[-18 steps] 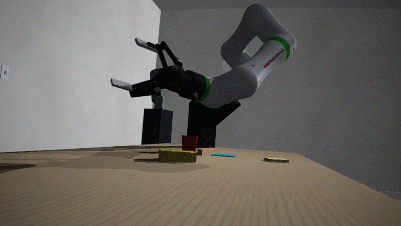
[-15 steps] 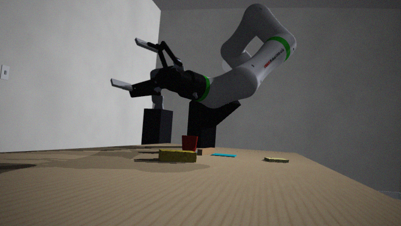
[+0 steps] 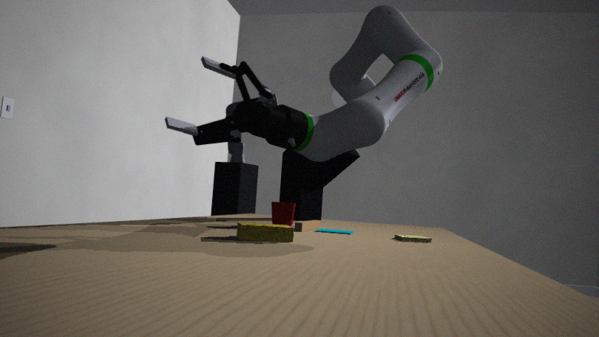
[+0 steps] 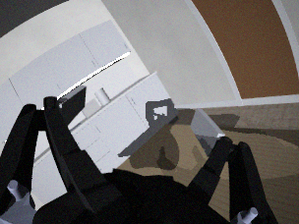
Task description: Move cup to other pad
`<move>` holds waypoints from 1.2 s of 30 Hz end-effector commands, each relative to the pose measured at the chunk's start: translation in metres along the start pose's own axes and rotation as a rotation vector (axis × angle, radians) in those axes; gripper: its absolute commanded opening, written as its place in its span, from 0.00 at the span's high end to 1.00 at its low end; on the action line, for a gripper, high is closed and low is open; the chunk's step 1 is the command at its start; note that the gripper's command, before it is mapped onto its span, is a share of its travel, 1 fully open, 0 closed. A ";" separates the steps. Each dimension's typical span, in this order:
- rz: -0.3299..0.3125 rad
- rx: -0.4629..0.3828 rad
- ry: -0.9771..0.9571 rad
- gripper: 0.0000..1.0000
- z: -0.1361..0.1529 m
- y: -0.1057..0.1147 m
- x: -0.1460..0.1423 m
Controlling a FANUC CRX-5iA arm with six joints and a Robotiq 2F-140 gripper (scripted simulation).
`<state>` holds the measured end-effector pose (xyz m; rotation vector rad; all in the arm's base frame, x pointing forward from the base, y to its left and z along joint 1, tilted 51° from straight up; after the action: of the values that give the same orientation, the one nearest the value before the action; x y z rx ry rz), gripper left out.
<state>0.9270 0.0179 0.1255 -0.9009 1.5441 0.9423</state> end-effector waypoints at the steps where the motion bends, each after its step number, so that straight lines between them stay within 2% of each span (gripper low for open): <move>1: -0.001 0.001 0.001 1.00 -0.001 0.000 0.000; 6: -0.018 0.004 0.049 1.00 -0.014 -0.005 -0.003; 9: -0.048 0.008 0.132 1.00 -0.035 -0.011 -0.008; 13: -0.112 0.012 0.320 1.00 -0.079 -0.024 -0.022; 16: -0.112 0.012 0.320 1.00 -0.079 -0.024 -0.022; 18: -0.154 0.009 0.448 1.00 -0.105 -0.030 -0.031; 19: -0.154 0.009 0.448 1.00 -0.105 -0.030 -0.031; 20: -0.177 0.006 0.520 1.00 -0.117 -0.033 -0.036; 22: -0.177 0.006 0.520 1.00 -0.117 -0.033 -0.036; 25: -0.226 -0.008 0.677 1.00 -0.142 -0.037 -0.047; 27: -0.226 -0.008 0.677 1.00 -0.142 -0.037 -0.047; 28: -0.253 -0.018 0.762 1.00 -0.153 -0.038 -0.052; 30: -0.253 -0.018 0.762 1.00 -0.153 -0.038 -0.052; 31: -0.281 -0.032 0.850 1.00 -0.162 -0.039 -0.057; 33: -0.281 -0.032 0.850 1.00 -0.162 -0.039 -0.057; 34: -0.310 -0.049 0.940 1.00 -0.171 -0.039 -0.061; 36: -0.310 -0.049 0.940 1.00 -0.171 -0.039 -0.061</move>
<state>0.9079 -0.1380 0.1966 -1.6055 2.0349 0.3784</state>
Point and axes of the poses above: the point where the finger pads meet when closed, its own y axis back along the fingers, its own x axis across the jaws, z = x × y, the point moved 7 cm from there along y, back along the fingers, and after that the axes turned 11 degrees about y, right-handed, at the moved point
